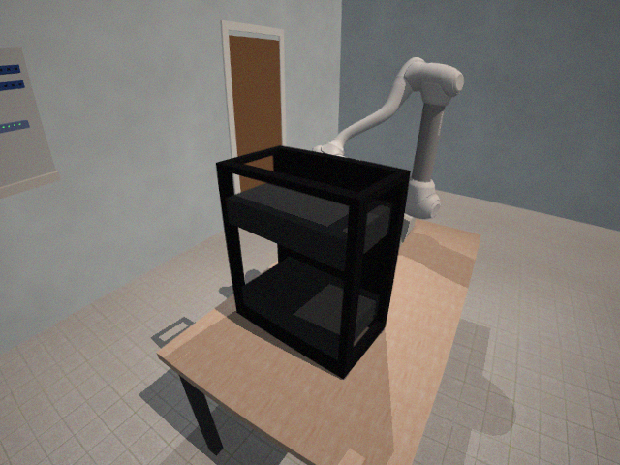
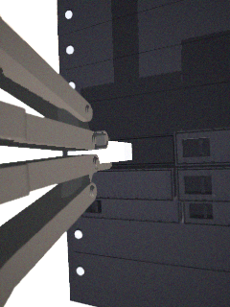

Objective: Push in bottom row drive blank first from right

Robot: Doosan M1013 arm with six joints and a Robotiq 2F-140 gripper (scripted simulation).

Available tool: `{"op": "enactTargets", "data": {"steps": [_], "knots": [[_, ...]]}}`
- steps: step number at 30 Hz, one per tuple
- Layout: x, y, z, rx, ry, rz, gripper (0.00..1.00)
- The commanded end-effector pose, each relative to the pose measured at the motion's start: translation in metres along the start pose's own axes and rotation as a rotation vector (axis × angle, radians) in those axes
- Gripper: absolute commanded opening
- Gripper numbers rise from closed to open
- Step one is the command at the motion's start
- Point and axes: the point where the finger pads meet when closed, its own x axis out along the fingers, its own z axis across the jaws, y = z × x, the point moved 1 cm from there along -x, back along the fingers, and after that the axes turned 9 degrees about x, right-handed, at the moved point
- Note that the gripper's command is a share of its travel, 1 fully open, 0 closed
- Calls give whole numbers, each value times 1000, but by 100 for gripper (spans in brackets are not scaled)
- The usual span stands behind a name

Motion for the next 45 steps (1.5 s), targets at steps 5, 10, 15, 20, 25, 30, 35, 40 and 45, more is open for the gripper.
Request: {"op": "enactTargets", "data": {"steps": [5, 10, 15, 20, 25, 30, 35, 40, 45], "knots": [[0, 0, 0, 0, 0, 0, 0], [2, 0, 0, 0, 0, 0, 0], [3, 0, 0, 0, 0, 0, 0], [3, 0, 0, 0, 0, 0, 0], [4, 0, 0, 0, 0, 0, 0], [6, 0, 0, 0, 0, 0, 0], [6, 0, 0, 0, 0, 0, 0], [6, 0, 0, 0, 0, 0, 0], [8, 0, 0, 0, 0, 0, 0]]}}
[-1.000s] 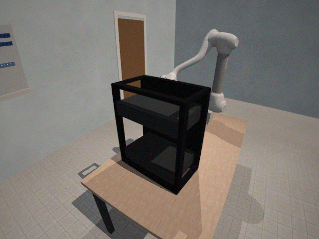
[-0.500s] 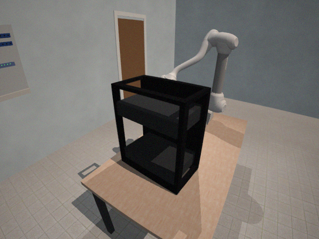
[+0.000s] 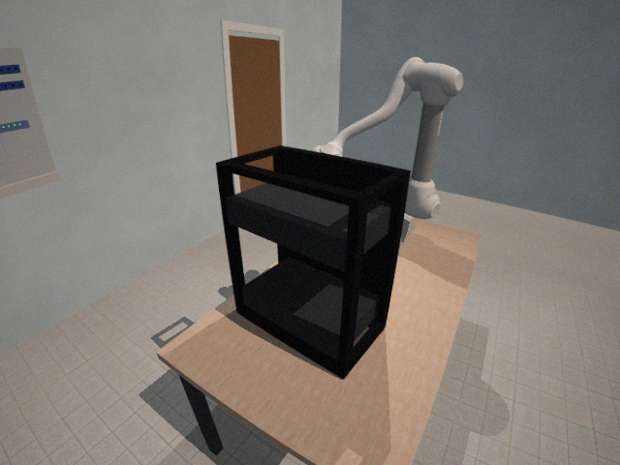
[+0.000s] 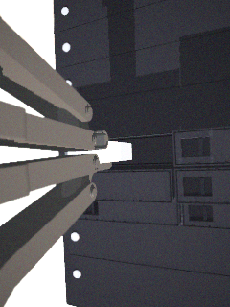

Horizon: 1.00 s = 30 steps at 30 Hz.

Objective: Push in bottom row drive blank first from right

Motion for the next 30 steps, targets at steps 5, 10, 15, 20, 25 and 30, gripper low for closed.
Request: {"op": "enactTargets", "data": {"steps": [5, 10, 15, 20, 25, 30], "knots": [[2, 0, 0, 0, 0, 0, 0], [2, 0, 0, 0, 0, 0, 0], [3, 0, 0, 0, 0, 0, 0], [5, 0, 0, 0, 0, 0, 0], [5, 0, 0, 0, 0, 0, 0], [5, 0, 0, 0, 0, 0, 0]]}}
